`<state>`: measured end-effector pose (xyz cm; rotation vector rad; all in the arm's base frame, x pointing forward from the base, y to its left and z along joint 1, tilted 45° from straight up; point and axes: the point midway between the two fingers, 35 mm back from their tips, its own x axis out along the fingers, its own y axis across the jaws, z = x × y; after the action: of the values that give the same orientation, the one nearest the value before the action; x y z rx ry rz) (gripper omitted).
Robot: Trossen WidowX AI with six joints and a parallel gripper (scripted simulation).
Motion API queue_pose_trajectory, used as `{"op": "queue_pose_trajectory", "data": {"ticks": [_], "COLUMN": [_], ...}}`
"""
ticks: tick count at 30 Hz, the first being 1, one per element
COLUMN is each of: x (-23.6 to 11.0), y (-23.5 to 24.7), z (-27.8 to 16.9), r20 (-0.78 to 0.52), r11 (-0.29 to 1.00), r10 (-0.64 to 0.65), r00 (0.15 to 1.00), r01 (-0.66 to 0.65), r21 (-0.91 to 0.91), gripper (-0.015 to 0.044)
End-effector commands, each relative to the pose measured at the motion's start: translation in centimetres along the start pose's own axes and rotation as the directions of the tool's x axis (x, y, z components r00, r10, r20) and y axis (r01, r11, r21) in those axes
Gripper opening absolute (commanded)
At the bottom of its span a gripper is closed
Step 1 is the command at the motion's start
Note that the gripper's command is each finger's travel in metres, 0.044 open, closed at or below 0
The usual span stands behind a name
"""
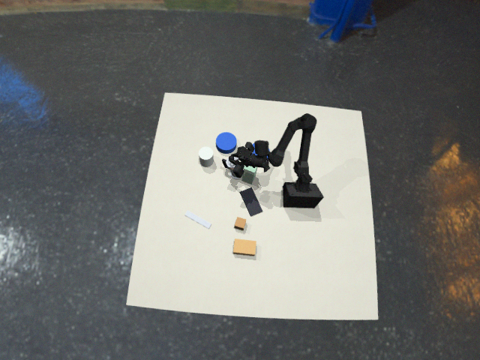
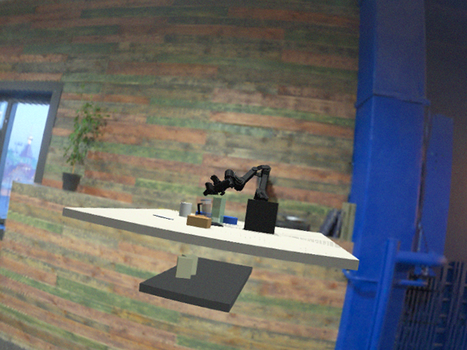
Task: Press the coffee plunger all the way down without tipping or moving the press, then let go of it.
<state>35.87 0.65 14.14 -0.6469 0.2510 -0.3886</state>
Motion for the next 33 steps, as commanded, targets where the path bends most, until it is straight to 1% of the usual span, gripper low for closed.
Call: {"op": "queue_pose_trajectory", "data": {"ticks": [1,33], "x": [0.40,0.80], "y": [-0.04,0.21], "z": [-1.03,-0.74], "r20": [-0.038,-0.038], "r11": [1.000,1.000], "r10": [-0.014,-0.014], "r00": [0.999,0.999], "r01": [0.013,0.013], "r21": [-0.025,-0.025], "gripper": [0.0119,0.0119]}}
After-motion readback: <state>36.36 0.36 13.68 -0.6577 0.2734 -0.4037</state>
